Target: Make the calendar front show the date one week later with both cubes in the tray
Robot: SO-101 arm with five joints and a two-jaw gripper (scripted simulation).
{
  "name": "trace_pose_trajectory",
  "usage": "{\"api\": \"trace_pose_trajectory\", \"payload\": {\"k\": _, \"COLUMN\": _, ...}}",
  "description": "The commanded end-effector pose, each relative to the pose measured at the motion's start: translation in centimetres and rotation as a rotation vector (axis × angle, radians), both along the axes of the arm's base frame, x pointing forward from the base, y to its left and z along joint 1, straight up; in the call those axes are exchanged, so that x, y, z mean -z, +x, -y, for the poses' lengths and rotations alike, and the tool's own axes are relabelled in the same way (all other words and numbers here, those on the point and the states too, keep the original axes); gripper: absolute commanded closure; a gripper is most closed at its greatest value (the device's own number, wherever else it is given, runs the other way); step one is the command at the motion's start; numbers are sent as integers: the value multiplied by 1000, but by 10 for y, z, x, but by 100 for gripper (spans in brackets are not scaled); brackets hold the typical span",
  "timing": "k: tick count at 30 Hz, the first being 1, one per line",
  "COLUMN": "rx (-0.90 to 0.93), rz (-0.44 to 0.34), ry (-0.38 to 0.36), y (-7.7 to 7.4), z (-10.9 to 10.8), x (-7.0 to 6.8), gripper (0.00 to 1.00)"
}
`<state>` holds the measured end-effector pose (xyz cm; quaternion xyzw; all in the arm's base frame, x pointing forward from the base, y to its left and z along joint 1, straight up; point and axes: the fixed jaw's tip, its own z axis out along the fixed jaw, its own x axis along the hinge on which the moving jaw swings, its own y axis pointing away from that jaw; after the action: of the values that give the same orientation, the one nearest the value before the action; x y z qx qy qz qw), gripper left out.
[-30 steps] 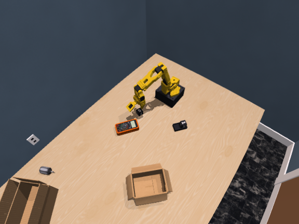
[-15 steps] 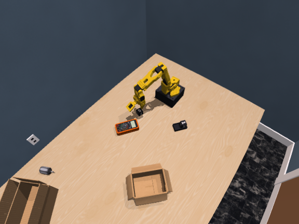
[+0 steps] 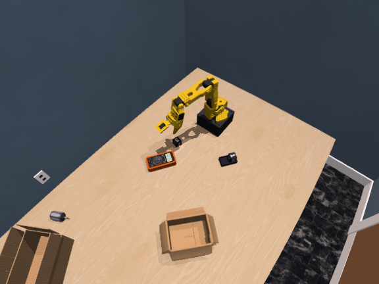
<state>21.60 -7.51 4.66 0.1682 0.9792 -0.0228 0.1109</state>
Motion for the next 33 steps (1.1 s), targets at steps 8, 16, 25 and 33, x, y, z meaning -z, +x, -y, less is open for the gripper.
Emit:
{"api": "trace_pose_trajectory", "payload": {"k": 8, "rx": 19, "rz": 227, "ry": -84, "y": 10, "z": 6, "x": -51, "gripper": 65}}
{"api": "trace_pose_trajectory", "payload": {"k": 16, "rx": 18, "rz": 236, "ry": -88, "y": 11, "z": 7, "x": -53, "gripper": 65}}
{"api": "trace_pose_trajectory", "payload": {"k": 25, "rx": -19, "rz": 231, "ry": -101, "y": 10, "z": 7, "x": -52, "gripper": 65}}
{"api": "trace_pose_trajectory", "payload": {"k": 33, "rx": -103, "rz": 219, "ry": -131, "y": 9, "z": 7, "x": -50, "gripper": 65}}
